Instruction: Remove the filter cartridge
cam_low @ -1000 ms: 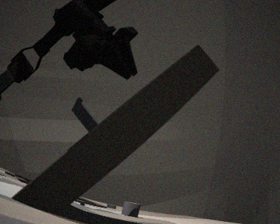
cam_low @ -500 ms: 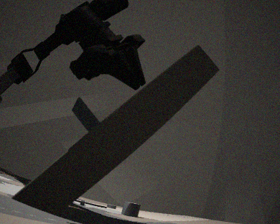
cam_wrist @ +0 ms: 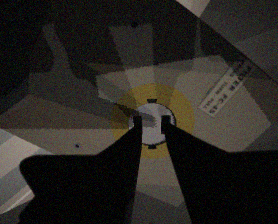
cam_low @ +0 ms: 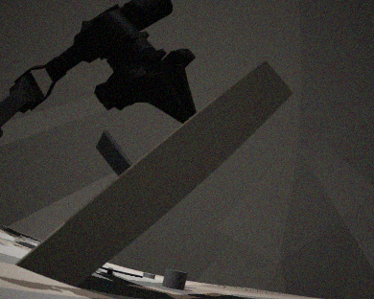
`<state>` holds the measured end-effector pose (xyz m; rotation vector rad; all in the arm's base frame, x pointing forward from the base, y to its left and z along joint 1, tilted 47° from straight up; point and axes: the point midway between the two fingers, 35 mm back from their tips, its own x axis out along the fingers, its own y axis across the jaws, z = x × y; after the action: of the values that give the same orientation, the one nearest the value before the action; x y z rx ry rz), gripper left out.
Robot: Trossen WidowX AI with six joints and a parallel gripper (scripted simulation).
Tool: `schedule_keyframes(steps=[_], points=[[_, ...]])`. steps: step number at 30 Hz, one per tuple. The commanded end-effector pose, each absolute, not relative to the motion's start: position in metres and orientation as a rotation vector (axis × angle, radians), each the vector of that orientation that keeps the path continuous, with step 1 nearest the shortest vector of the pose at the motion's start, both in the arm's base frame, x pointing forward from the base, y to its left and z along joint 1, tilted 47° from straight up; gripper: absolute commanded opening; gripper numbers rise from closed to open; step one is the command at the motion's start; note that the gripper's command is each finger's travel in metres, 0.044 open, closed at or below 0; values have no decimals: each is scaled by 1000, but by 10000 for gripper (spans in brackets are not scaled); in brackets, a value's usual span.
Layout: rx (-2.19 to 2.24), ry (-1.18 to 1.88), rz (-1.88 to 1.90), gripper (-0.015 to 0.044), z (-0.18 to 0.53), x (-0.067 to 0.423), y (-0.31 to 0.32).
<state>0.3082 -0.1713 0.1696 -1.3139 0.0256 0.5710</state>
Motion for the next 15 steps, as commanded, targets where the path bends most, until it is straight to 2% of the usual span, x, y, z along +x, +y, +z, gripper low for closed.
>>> schedule_keyframes(steps=[1, 15], points=[[-1313, 31, 570, 103, 169, 308, -172], [-1313, 30, 570, 103, 168, 311, -171]])
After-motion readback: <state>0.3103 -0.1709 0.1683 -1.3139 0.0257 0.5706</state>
